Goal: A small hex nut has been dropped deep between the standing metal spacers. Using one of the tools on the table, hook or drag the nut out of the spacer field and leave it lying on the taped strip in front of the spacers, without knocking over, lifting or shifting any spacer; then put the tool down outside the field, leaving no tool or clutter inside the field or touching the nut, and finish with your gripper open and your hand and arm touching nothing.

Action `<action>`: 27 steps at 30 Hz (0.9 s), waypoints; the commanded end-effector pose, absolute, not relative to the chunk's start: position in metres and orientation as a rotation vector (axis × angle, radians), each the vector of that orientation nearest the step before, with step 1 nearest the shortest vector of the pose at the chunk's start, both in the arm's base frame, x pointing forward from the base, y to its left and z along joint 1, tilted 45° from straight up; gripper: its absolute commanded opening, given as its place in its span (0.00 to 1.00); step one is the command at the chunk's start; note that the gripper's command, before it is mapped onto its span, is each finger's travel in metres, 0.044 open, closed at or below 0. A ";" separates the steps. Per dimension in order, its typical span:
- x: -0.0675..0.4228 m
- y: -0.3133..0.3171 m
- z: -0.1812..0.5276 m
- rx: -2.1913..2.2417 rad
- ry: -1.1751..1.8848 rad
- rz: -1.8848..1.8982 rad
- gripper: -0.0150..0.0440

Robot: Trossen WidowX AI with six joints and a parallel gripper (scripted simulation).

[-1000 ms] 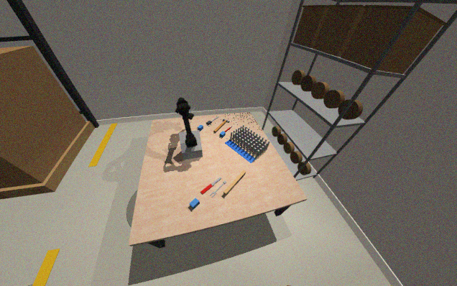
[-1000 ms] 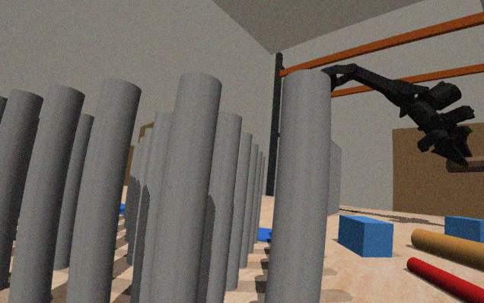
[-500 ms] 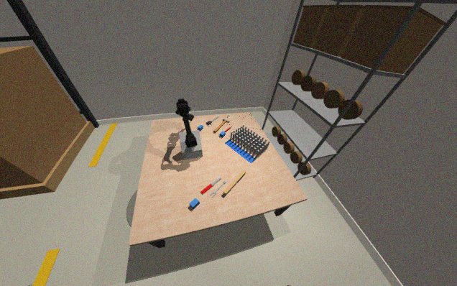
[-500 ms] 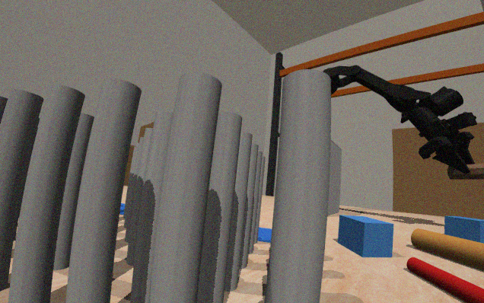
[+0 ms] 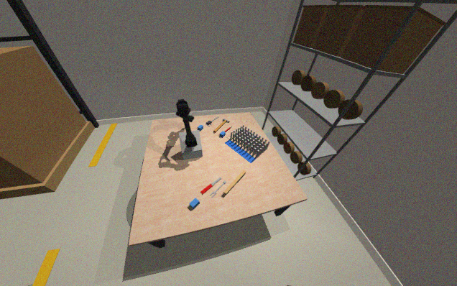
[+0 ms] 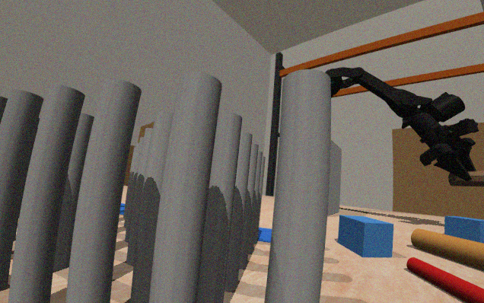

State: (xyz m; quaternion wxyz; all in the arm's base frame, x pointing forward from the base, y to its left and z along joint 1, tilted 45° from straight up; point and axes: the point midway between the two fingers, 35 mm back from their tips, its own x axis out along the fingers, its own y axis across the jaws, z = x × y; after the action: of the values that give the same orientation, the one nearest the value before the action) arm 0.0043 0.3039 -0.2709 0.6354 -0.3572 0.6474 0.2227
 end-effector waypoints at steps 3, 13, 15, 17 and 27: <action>0.003 0.299 -0.278 -0.811 1.483 0.508 0.25; 0.002 0.291 -0.287 -0.811 1.483 0.508 0.25; 0.002 0.290 -0.288 -0.811 1.483 0.508 0.25; 0.002 0.288 -0.290 -0.811 1.483 0.508 0.25; 0.001 0.280 -0.298 -0.811 1.483 0.508 0.25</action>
State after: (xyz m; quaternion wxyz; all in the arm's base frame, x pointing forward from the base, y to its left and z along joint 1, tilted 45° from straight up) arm 0.0022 0.2834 -0.2940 0.6353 -0.3571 0.6475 0.2227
